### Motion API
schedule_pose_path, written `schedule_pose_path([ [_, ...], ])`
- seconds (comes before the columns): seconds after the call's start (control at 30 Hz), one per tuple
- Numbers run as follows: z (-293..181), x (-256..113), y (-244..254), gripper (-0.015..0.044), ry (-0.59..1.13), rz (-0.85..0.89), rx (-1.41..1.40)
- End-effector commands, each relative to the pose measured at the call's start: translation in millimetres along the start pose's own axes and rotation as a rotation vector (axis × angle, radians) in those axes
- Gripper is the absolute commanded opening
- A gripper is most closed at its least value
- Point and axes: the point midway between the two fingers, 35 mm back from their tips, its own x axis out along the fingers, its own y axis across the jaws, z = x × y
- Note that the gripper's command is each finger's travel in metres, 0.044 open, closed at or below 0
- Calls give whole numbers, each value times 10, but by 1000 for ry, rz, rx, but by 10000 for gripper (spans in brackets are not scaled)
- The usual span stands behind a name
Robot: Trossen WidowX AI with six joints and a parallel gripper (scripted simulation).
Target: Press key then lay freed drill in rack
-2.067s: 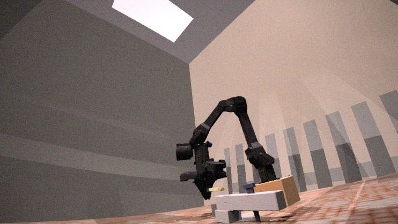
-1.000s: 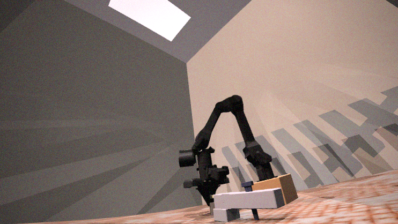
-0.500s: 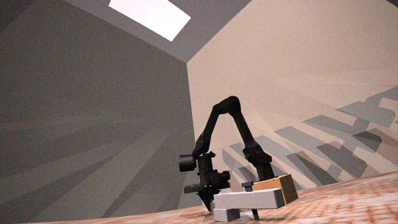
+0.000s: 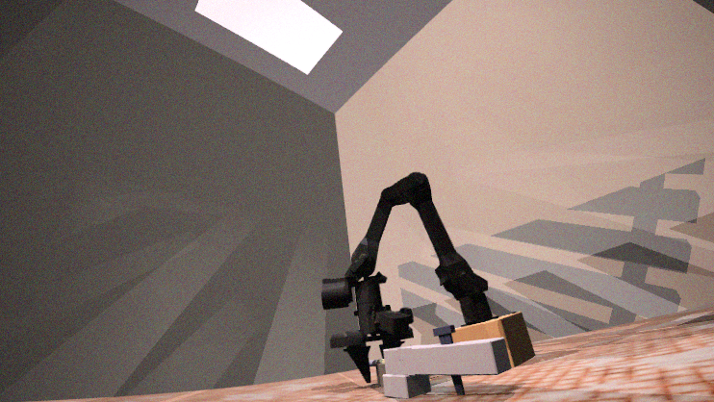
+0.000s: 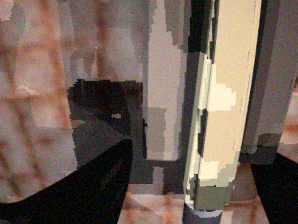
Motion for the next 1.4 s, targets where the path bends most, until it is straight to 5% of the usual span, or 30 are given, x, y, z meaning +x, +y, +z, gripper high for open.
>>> schedule_pose_path([
  [0.0,-1,-3,-2,368,0,0,0],
  [0.1,-2,-19,-2,440,0,-1,0],
  [0.83,-41,-727,35,440,4,6,27],
  [1.37,-1548,-1062,1117,440,321,176,971],
])
